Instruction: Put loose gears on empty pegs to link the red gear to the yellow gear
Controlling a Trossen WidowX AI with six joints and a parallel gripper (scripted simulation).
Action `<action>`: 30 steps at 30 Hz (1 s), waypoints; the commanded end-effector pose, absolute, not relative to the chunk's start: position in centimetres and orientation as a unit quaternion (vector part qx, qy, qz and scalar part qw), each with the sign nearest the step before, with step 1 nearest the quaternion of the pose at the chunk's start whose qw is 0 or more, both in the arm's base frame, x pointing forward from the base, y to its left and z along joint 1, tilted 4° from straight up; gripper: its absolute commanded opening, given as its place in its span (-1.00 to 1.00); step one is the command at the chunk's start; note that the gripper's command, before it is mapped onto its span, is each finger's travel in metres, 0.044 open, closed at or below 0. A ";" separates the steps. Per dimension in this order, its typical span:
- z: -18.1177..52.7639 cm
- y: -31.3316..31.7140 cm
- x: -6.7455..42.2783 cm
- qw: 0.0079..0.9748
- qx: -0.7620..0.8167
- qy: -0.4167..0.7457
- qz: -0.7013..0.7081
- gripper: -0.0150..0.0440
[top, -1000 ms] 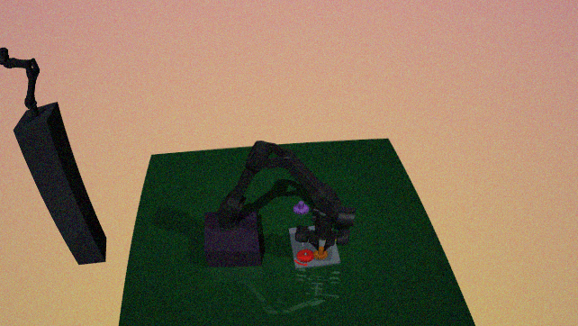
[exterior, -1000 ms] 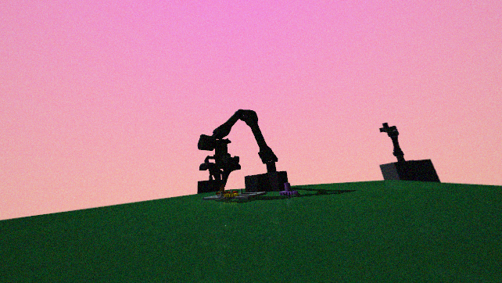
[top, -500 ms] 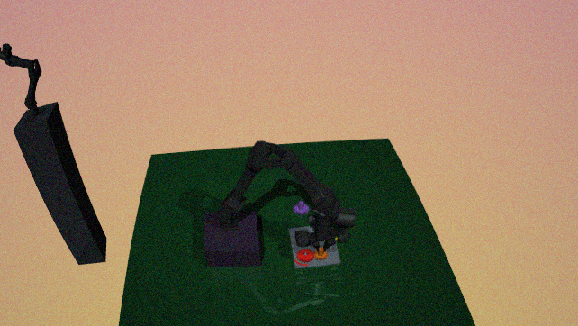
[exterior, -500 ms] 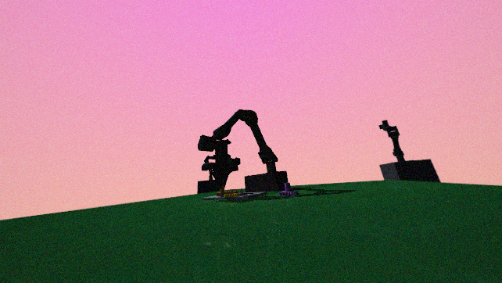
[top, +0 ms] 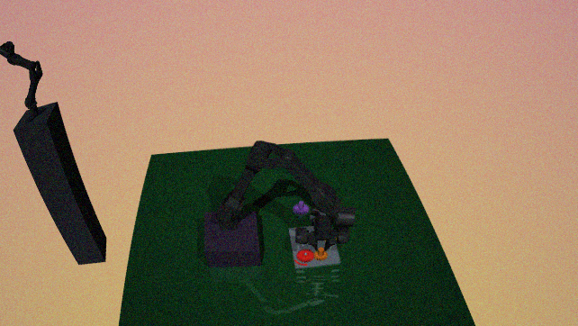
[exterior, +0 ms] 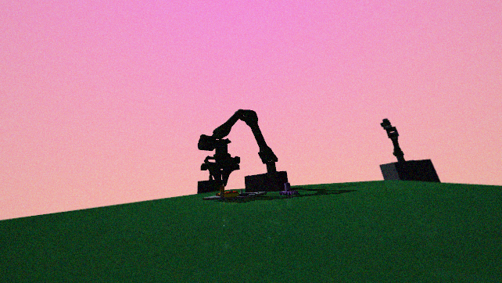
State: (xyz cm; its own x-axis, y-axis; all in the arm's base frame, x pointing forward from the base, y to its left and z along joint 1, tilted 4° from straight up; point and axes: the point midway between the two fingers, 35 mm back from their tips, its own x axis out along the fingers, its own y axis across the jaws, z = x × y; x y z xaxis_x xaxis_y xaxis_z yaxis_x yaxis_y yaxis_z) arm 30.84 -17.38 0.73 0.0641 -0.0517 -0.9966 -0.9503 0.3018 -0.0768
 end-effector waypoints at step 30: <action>3.4 6.1 33.8 0.729 -0.065 0.680 0.033 1.00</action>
